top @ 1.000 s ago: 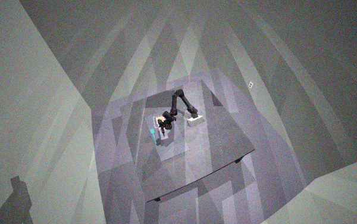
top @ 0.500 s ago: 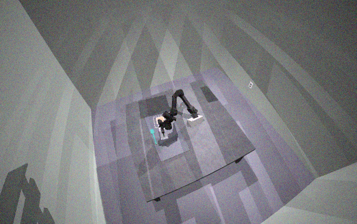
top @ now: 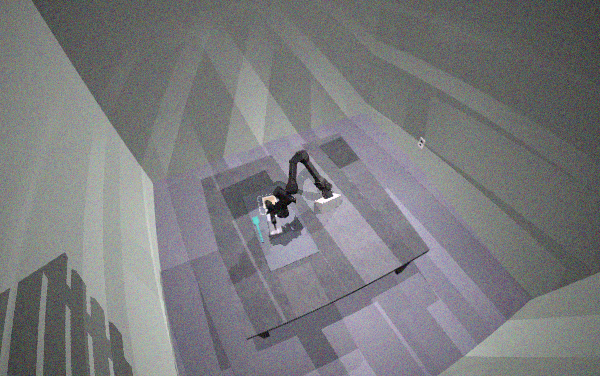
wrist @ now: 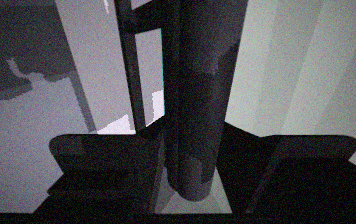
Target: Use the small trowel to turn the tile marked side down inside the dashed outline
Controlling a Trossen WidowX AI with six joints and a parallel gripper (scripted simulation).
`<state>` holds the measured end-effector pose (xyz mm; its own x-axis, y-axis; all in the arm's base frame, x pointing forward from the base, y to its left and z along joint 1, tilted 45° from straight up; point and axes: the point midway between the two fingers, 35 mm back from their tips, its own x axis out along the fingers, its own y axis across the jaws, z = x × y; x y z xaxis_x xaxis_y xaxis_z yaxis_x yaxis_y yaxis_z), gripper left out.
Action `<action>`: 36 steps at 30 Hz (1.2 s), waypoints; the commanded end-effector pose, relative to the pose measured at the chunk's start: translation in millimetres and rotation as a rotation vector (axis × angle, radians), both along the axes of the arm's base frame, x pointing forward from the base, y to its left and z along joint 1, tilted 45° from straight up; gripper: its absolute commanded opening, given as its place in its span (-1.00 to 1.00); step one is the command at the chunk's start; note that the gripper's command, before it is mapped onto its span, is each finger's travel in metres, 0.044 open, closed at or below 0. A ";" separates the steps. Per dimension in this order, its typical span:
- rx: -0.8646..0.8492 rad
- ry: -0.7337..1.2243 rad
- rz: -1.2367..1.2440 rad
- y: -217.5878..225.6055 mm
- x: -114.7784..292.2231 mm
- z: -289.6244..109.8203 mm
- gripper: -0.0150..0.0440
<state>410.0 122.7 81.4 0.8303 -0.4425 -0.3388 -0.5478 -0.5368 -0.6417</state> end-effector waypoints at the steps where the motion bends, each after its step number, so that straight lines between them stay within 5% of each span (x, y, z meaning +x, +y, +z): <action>1: 0.006 -0.006 -0.001 1.1 0.2 1.0 -0.49; 14: 0.004 0.001 -0.002 1.5 -1.3 -2.8 -0.49; 36: 0.053 -0.017 -0.080 38.2 -59.2 -90.9 -0.49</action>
